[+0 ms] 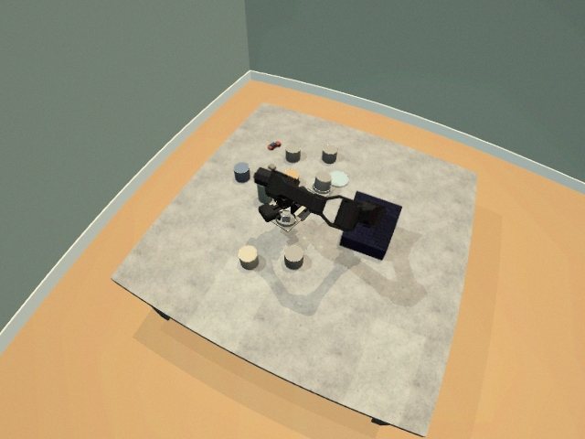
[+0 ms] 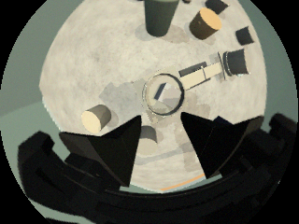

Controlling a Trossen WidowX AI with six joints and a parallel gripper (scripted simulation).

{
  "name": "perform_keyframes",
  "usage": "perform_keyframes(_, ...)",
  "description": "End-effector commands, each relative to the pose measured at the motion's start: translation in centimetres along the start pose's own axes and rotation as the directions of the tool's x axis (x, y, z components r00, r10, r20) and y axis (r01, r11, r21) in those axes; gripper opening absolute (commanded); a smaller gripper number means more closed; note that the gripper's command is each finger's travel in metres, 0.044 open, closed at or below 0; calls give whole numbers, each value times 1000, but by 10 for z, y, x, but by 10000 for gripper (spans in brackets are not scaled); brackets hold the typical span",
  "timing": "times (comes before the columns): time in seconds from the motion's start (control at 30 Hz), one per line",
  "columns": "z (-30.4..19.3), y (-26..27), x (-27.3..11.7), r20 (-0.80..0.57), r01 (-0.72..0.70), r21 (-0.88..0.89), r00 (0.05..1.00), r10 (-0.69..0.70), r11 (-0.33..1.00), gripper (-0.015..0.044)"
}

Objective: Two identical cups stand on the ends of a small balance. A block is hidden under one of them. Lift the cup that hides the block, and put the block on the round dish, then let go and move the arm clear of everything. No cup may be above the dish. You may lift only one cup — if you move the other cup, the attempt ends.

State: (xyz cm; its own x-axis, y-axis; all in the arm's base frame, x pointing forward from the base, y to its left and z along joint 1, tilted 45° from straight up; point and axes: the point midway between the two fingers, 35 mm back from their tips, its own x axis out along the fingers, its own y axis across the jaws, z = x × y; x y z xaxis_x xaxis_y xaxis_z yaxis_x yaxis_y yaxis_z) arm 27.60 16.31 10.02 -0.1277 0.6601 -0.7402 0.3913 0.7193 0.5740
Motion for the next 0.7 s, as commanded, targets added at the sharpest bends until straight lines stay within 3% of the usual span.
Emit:
perform_keyframes(0.0,6,-2,-2,-6,-6,107,1000,6,994,260)
perform_keyframes(0.43,23,-17,-7,-38,1,516,999,22,857,260)
perform_keyframes(0.67,23,-17,-3,-40,1,535,999,24,845,260)
